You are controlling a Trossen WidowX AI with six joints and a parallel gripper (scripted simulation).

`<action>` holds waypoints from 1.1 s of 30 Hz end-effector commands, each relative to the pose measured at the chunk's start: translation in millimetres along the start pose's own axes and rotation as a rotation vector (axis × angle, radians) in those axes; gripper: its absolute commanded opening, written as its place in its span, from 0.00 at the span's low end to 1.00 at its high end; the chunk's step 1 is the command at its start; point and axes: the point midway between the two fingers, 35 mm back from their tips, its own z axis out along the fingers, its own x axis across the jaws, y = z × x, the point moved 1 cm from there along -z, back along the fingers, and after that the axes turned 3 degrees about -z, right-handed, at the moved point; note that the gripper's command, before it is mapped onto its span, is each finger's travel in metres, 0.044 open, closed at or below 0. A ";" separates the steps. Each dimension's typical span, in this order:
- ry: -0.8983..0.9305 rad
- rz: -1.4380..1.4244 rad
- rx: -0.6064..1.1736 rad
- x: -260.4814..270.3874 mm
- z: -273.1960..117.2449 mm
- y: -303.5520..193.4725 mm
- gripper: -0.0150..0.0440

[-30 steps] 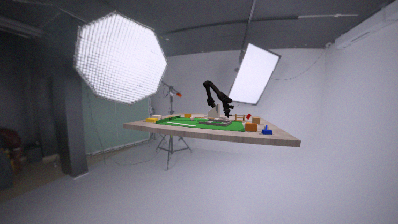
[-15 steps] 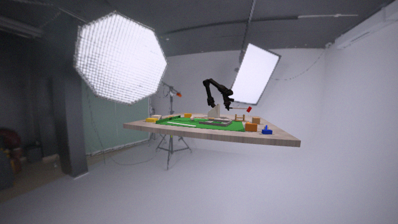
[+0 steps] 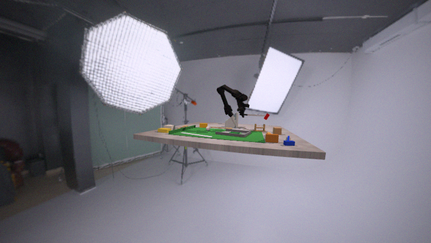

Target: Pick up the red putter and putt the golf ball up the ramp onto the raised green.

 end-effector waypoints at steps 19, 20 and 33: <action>-0.080 0.741 0.058 -21.3 -50.9 -138.2 0.25; -0.084 0.774 0.061 -20.6 -52.7 -144.6 0.25; -0.147 1.204 0.115 0.6 -73.5 -223.9 0.25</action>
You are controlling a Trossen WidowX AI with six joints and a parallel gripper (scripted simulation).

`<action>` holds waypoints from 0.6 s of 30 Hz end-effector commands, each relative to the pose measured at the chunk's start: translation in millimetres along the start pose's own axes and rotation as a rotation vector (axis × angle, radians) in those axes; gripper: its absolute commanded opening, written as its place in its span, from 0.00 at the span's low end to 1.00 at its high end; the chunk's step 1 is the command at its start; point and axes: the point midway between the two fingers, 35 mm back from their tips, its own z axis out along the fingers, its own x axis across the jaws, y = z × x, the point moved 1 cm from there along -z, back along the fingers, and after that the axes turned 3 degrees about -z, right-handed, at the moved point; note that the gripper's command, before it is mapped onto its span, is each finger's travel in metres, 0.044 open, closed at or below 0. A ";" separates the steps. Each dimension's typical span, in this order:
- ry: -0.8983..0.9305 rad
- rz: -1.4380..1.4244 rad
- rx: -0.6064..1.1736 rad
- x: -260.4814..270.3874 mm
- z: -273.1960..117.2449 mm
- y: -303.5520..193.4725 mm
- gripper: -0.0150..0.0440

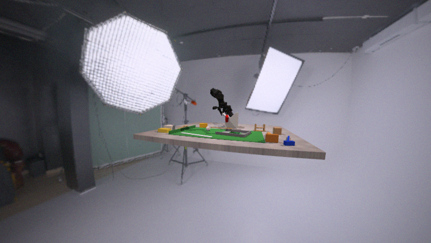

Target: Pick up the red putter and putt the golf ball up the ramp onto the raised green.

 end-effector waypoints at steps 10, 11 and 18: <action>-0.088 0.446 0.048 -49.0 -9.9 -69.4 0.25; -0.095 0.479 0.052 -51.7 -10.7 -75.0 0.25; -0.130 0.626 0.068 -62.1 -14.2 -100.4 0.25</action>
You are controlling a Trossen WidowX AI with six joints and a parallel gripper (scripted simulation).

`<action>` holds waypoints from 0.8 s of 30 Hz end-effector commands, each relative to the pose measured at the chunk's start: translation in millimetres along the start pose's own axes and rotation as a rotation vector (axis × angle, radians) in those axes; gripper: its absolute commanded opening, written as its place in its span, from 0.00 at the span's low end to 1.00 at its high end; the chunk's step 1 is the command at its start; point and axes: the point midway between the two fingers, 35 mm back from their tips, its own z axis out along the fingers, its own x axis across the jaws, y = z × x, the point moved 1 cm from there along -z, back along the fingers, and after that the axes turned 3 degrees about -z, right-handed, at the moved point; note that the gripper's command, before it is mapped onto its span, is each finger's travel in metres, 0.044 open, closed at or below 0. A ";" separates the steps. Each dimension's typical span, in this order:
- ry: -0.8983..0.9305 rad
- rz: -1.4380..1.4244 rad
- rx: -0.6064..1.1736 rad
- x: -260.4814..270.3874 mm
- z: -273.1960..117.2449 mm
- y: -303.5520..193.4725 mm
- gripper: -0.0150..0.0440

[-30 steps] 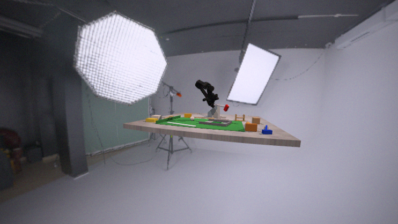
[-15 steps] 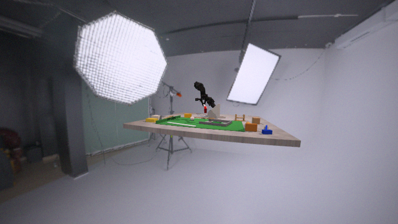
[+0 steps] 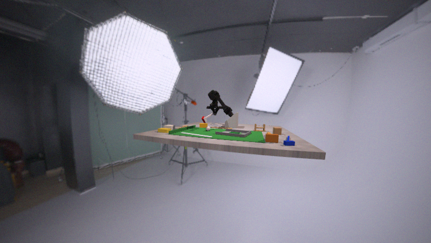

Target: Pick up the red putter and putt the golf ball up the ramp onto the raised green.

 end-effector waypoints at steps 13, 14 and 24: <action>-0.015 0.057 0.004 -7.8 25.8 -6.2 0.25; -0.015 0.057 0.004 -8.0 29.9 -6.4 0.25; -0.017 0.057 0.004 -8.5 43.7 -7.0 0.25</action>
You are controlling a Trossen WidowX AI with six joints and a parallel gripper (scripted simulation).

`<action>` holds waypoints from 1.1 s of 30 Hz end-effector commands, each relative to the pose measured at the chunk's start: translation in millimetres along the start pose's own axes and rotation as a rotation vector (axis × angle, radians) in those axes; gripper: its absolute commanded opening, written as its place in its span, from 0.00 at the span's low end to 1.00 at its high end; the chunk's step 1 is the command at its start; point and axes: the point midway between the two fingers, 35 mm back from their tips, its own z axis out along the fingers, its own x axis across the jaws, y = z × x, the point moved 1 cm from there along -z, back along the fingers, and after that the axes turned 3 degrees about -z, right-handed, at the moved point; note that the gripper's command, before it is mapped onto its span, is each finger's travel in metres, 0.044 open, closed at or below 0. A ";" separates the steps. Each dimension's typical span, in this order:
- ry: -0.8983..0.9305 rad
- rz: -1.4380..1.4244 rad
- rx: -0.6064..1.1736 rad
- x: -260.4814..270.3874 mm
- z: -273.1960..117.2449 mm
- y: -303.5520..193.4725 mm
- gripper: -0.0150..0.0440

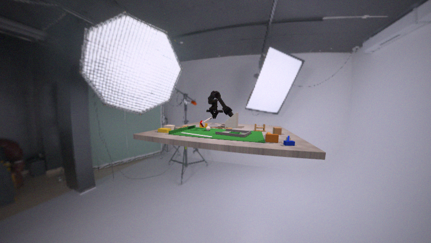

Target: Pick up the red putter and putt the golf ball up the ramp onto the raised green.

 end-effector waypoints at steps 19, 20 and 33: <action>-0.001 -0.005 -0.002 0.4 30.4 -0.4 0.25; -0.004 0.000 0.001 -0.5 27.4 -0.5 0.25; -0.002 -0.001 0.001 -8.8 28.4 -0.4 0.25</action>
